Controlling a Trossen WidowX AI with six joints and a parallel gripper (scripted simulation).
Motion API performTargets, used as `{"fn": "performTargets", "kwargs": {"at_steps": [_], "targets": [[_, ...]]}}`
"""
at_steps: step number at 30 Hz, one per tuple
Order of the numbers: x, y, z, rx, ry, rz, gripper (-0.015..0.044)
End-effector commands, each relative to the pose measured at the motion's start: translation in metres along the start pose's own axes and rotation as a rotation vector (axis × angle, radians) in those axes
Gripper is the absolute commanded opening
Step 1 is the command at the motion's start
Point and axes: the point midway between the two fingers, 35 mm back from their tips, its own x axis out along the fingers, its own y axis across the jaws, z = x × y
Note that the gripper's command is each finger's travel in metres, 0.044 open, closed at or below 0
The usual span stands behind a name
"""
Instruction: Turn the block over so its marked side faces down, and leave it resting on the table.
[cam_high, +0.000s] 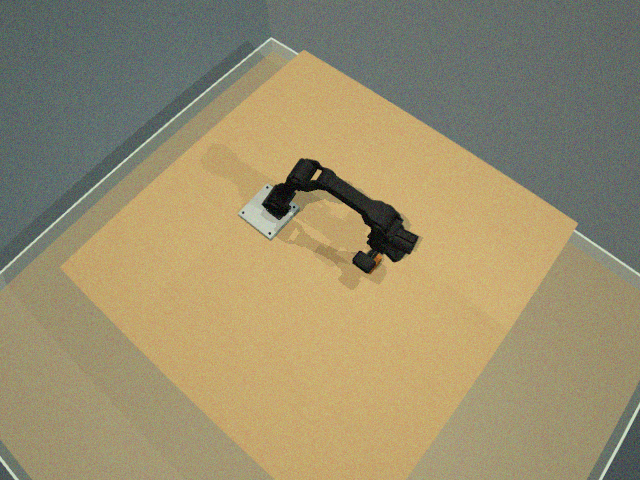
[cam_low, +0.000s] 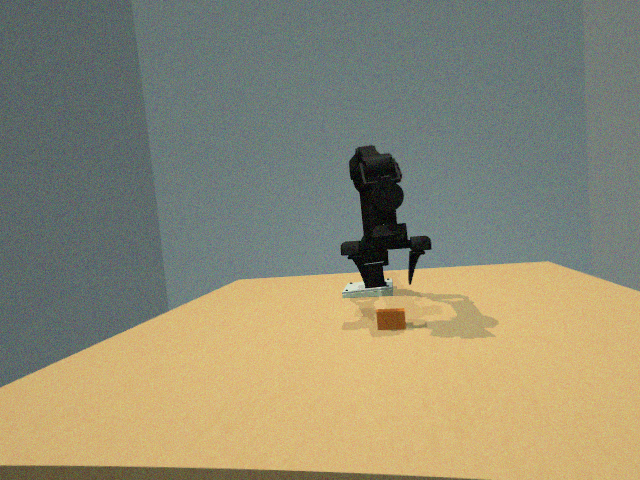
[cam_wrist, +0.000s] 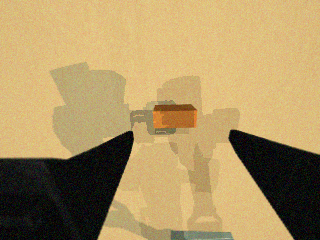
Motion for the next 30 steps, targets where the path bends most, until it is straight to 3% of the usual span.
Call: {"fn": "performTargets", "kwargs": {"at_steps": [1, 30], "targets": [[0.023, 0.000, -0.005, 0.003, 0.028, 0.002, 0.0440], [0.070, 0.000, -0.006, 0.003, 0.028, 0.002, 0.0440]]}}
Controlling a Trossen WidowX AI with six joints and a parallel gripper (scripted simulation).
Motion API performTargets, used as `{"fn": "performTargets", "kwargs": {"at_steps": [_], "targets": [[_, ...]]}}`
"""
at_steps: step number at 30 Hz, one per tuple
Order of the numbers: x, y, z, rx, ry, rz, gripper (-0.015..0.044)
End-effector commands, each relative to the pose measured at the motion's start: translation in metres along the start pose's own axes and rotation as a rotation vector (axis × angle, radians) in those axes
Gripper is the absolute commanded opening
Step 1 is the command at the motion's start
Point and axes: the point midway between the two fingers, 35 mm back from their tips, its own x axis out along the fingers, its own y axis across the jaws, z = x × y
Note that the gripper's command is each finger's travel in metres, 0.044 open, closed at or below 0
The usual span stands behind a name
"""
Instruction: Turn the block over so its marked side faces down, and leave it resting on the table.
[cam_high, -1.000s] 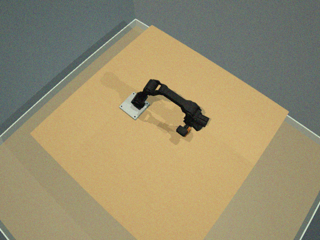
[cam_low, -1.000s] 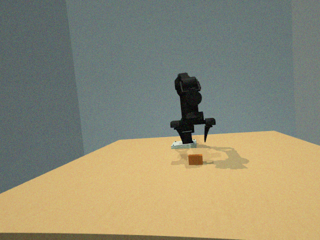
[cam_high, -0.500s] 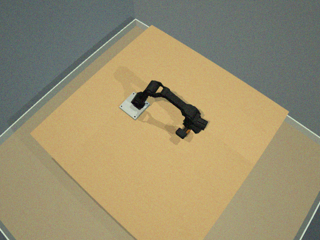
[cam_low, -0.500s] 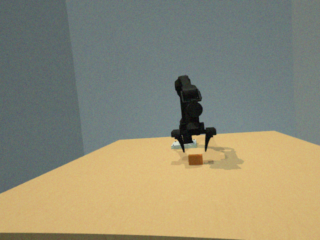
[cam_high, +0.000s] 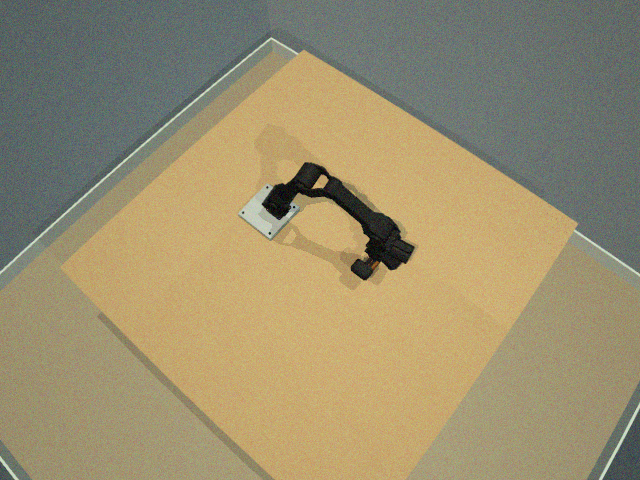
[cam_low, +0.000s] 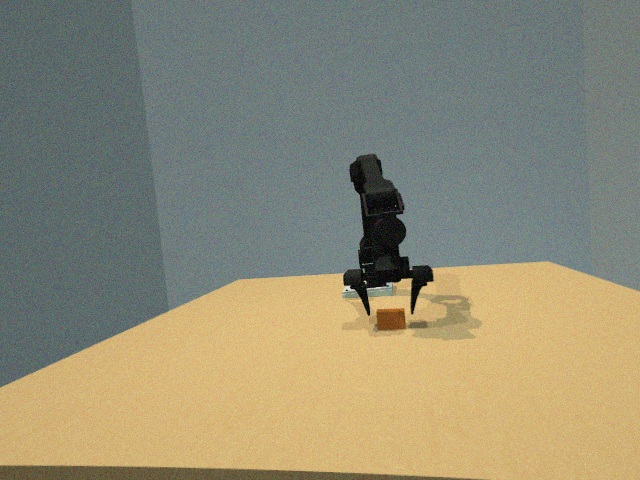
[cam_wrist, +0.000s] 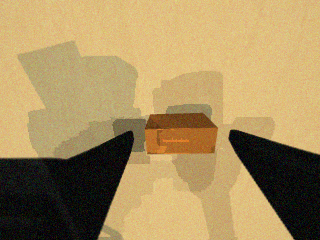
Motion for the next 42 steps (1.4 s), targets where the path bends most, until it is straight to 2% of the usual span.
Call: {"fn": "performTargets", "kwargs": {"at_steps": [1, 2, 7, 29, 35, 42], "targets": [[0.007, 0.001, -0.002, -0.005, 0.009, 0.004, 0.0440], [0.007, 0.001, -0.002, -0.005, 0.009, 0.004, 0.0440], [0.007, 0.001, -0.002, -0.005, 0.009, 0.004, 0.0309], [0.007, 0.001, -0.002, -0.005, 0.009, 0.004, 0.0162], [-0.019, 0.001, -0.002, -0.005, 0.009, 0.005, 0.0005], [-0.020, 0.001, -0.001, -0.007, -0.028, 0.004, 0.0000]]}}
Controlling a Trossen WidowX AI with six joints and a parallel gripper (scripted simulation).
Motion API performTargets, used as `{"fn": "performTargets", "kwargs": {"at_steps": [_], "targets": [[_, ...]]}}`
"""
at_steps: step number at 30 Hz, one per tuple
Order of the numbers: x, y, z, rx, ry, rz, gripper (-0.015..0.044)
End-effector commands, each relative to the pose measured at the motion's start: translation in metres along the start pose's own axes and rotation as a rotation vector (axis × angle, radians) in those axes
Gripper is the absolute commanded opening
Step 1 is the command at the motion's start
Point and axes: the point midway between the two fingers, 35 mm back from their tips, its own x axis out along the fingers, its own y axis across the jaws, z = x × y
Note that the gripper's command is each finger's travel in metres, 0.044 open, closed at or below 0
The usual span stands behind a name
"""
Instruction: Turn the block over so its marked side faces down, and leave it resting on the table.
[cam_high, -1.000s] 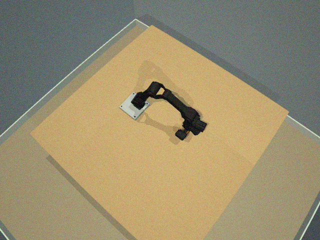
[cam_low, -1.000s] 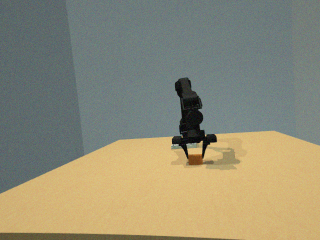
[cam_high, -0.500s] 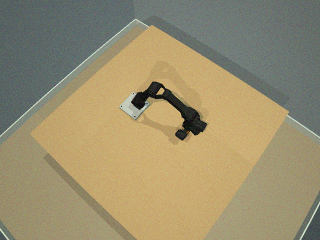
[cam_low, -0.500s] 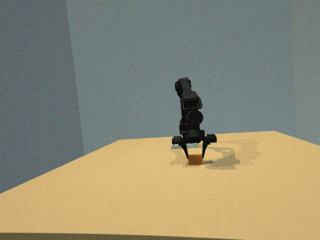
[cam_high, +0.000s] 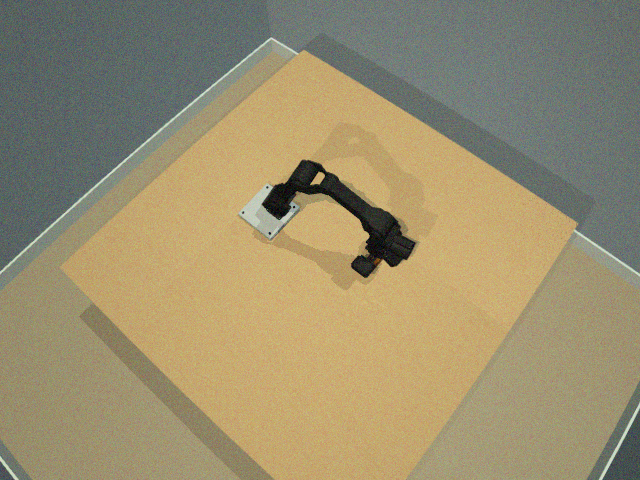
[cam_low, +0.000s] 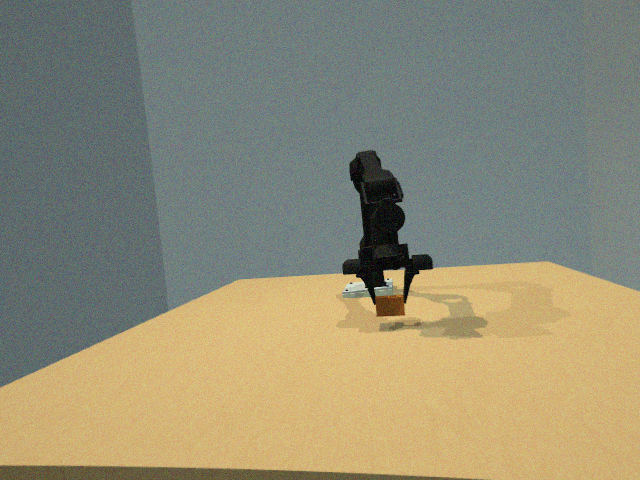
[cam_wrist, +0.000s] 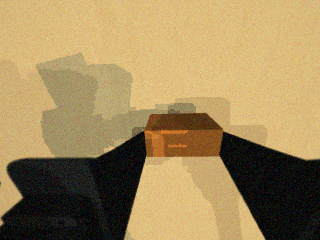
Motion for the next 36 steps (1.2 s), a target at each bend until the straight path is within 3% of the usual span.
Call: {"fn": "performTargets", "kwargs": {"at_steps": [1, 36], "targets": [[0.004, 0.000, -0.001, -0.005, -0.026, -0.002, 0.0000], [0.015, 0.000, -0.007, -0.004, -0.528, -0.002, 0.0000]]}}
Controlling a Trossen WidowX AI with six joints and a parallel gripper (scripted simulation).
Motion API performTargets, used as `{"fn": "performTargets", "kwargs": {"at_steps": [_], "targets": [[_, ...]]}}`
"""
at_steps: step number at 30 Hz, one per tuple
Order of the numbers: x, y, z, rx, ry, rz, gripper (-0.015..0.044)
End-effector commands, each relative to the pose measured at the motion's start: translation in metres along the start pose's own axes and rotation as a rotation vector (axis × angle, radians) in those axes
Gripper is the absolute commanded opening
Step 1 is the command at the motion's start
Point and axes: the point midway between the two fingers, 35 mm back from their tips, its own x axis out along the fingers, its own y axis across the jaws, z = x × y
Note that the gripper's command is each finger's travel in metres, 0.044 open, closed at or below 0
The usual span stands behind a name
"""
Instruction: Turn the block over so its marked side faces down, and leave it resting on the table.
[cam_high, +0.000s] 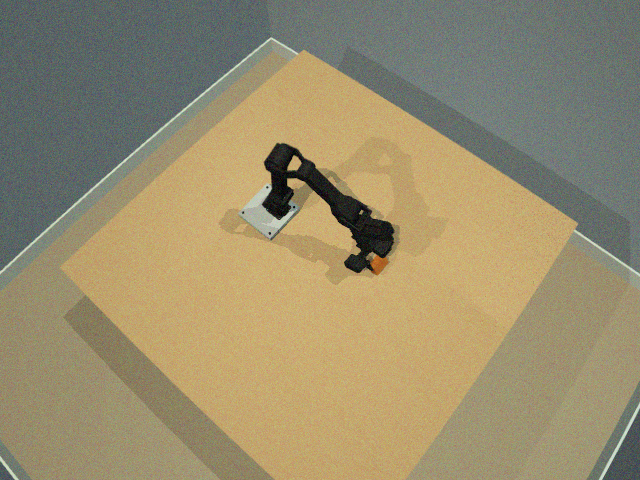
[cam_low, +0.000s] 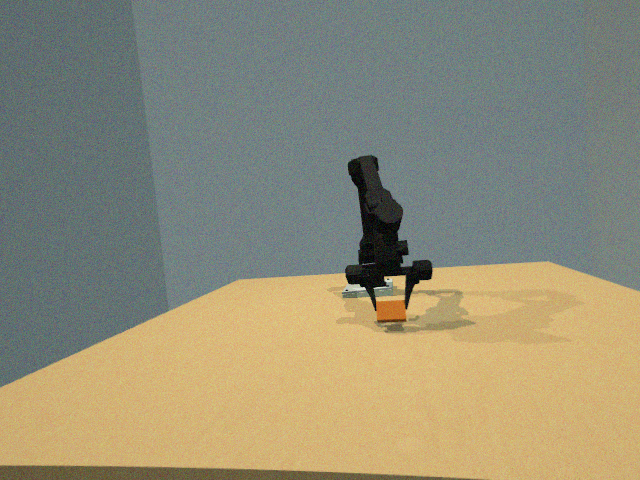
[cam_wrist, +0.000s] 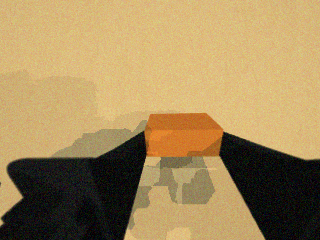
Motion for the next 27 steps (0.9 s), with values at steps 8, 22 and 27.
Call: {"fn": "performTargets", "kwargs": {"at_steps": [8, 22, 27], "targets": [[0.006, 0.000, -0.003, -0.005, -0.102, -0.005, 0.0000], [0.037, 0.003, -0.005, -0.011, -0.300, 0.000, 0.0000], [0.042, 0.003, -0.008, -0.012, -0.370, 0.000, 0.0000]]}}
